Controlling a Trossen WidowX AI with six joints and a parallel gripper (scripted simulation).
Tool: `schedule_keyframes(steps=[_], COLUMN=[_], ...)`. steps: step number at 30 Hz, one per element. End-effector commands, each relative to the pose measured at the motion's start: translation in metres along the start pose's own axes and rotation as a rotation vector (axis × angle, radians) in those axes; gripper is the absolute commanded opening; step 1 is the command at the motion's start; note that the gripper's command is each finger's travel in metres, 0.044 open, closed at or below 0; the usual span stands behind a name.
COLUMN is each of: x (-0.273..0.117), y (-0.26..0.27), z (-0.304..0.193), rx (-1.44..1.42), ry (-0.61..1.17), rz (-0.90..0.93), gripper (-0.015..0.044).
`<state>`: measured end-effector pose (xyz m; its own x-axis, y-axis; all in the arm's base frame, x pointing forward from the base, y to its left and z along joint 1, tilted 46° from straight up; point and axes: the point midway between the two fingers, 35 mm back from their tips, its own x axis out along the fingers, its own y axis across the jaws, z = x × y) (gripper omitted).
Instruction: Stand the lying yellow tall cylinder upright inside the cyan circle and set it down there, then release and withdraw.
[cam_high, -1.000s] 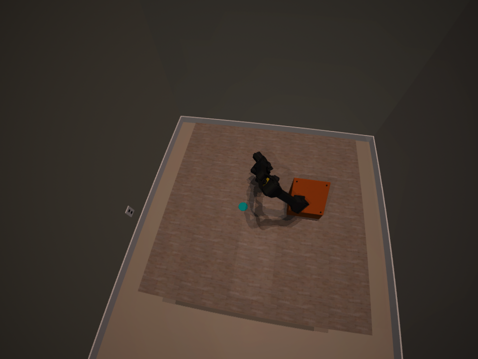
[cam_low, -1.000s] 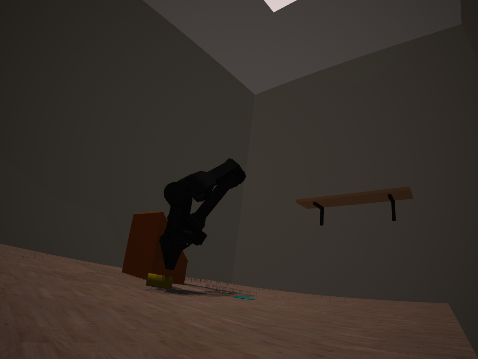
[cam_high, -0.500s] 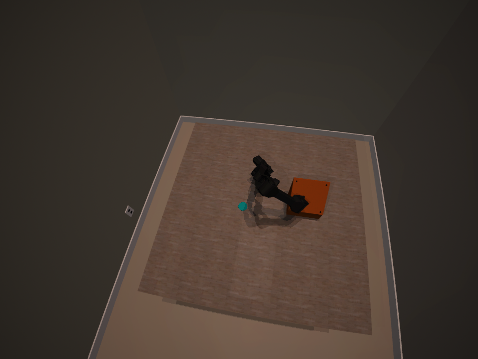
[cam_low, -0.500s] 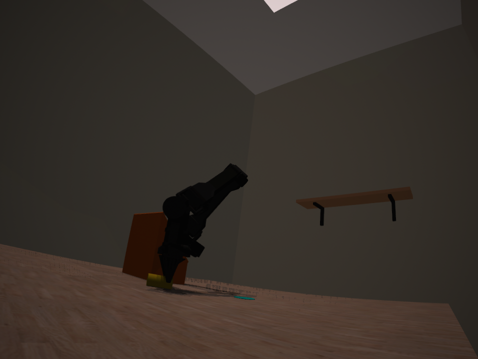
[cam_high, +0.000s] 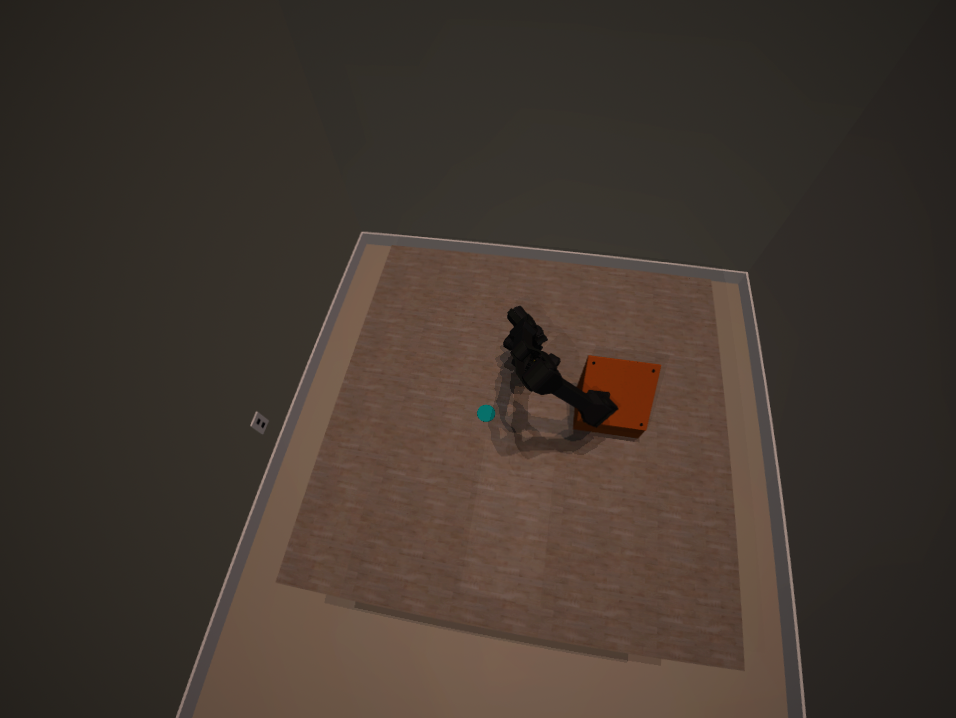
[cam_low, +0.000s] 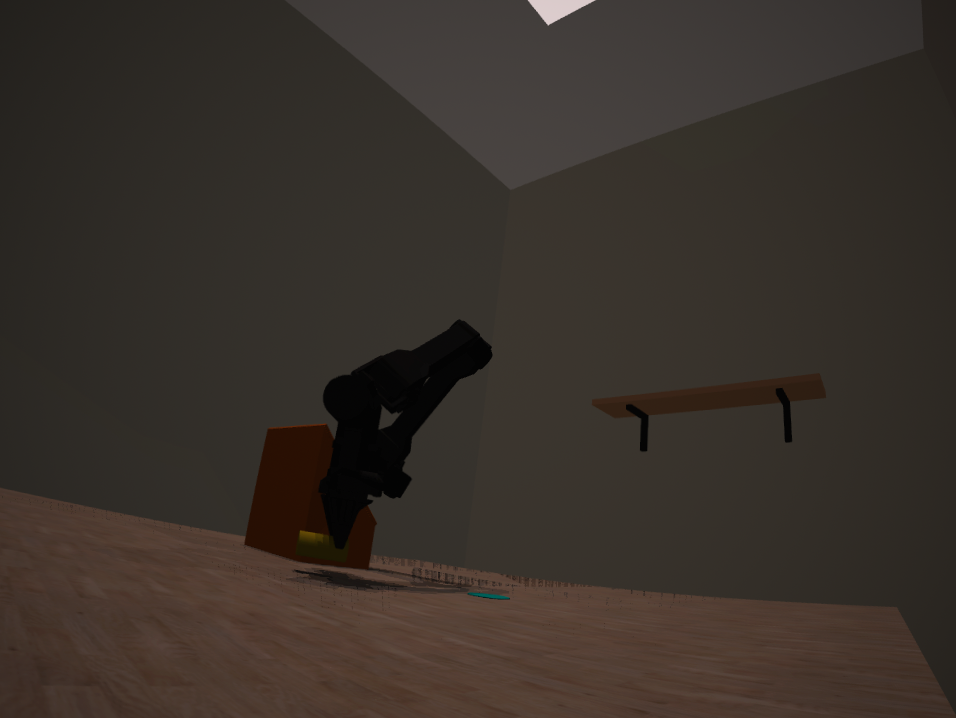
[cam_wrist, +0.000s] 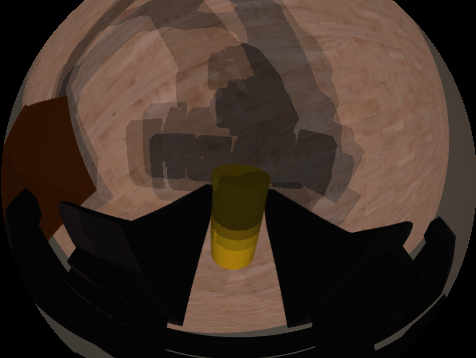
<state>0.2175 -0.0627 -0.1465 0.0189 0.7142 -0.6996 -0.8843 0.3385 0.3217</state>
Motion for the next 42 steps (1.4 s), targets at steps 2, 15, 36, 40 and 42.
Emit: schedule_keyframes(steps=[2, 15, 36, 40, 42], x=[-0.019, -0.059, -0.093, -0.095, -0.096], y=[-0.004, -0.003, -0.008, -0.012, -0.014], z=[-0.001, -0.001, 0.020, 0.030, 0.036], rx=[-0.011, -0.011, 0.145, 0.220, 0.258], ry=[0.009, 0.009, 0.035, 0.043, 0.046], rz=[-0.010, -0.010, -0.016, -0.021, -0.023], gripper=[0.0105, 0.0105, 0.0105, 0.0105, 0.0105])
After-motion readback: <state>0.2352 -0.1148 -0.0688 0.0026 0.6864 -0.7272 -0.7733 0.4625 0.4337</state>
